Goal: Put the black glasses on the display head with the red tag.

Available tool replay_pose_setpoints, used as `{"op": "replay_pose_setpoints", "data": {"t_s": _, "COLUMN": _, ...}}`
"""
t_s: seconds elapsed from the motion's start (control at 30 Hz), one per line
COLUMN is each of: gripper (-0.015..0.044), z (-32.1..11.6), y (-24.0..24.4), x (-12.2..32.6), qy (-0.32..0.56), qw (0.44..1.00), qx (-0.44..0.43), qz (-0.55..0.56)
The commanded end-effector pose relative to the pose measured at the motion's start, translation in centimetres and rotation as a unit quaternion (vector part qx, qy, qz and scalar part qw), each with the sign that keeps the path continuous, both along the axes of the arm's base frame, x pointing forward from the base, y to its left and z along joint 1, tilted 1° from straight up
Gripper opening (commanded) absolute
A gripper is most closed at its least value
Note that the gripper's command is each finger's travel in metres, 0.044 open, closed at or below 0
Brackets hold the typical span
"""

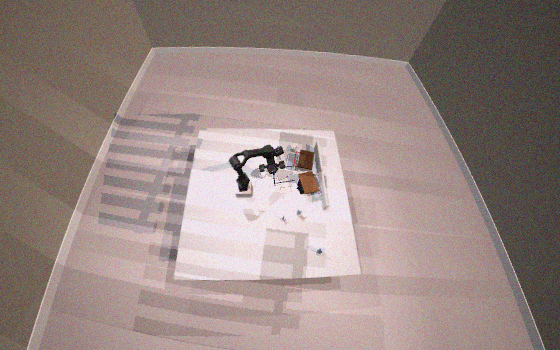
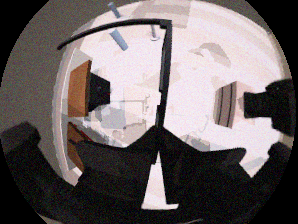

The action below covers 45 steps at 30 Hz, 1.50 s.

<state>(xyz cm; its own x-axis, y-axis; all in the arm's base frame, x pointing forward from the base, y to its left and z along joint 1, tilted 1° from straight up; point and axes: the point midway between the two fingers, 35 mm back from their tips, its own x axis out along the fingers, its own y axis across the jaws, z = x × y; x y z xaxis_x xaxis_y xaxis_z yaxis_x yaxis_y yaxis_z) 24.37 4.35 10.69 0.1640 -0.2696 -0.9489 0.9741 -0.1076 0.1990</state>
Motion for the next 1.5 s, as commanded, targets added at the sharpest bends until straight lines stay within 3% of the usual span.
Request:
{"op": "replay_pose_setpoints", "data": {"t_s": 0.0, "gripper": 0.0, "z": -0.4, "y": -0.9, "x": 0.3, "qy": 0.02, "qw": 1.0, "qx": 0.012, "qz": 0.01}}
{"op": "replay_pose_setpoints", "data": {"t_s": 0.83, "gripper": 0.0, "z": -2.5, "y": -7.6, "x": 1.4, "qy": 0.086, "qw": 0.985, "qx": 0.128, "qz": 0.081}}
{"op": "replay_pose_setpoints", "data": {"t_s": 1.47, "gripper": 0.0, "z": -4.6, "y": -7.8, "x": 1.4, "qy": 0.081, "qw": 0.985, "qx": 0.127, "qz": 0.084}}
